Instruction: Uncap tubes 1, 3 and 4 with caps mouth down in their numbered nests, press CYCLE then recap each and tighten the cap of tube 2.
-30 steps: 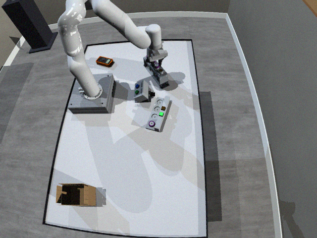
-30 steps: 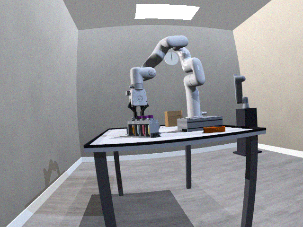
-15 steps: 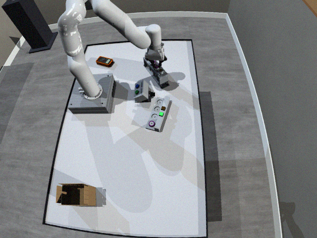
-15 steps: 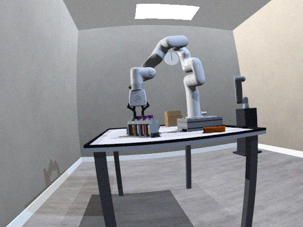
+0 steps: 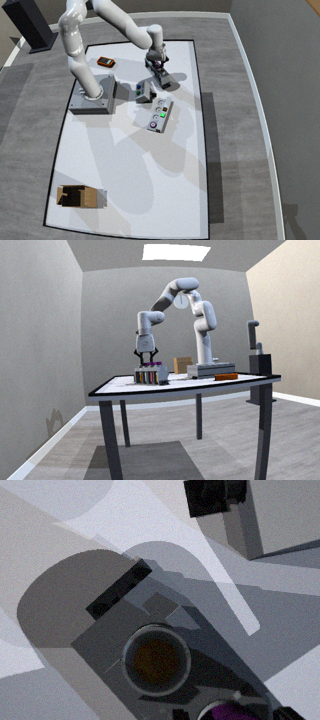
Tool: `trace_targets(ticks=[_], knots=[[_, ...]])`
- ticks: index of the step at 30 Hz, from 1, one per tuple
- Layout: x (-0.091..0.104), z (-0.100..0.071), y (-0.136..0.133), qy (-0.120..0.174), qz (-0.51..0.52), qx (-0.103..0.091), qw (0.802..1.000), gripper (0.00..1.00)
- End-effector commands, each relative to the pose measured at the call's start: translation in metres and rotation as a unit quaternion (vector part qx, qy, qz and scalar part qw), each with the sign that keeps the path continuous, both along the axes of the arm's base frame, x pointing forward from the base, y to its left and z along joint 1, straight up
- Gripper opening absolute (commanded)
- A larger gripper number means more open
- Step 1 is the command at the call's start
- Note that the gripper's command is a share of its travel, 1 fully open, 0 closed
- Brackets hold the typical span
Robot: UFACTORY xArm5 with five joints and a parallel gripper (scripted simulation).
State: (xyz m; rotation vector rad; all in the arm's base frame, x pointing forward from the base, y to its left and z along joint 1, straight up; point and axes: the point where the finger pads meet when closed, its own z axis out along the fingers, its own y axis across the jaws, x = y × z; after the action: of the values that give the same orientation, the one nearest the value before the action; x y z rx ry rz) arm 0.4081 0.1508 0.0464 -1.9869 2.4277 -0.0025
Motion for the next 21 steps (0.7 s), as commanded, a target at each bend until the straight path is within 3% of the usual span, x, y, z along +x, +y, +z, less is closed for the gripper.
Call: trace_targets(ticks=[1, 11, 21], knots=[[0.001, 0.007, 0.0, -0.001, 0.0, 0.003, 1.0, 0.46], [0.001, 0.037, 0.0, -0.001, 0.0, 0.003, 1.0, 0.46], [0.001, 0.047, 0.0, -0.001, 0.0, 0.003, 1.0, 0.46]])
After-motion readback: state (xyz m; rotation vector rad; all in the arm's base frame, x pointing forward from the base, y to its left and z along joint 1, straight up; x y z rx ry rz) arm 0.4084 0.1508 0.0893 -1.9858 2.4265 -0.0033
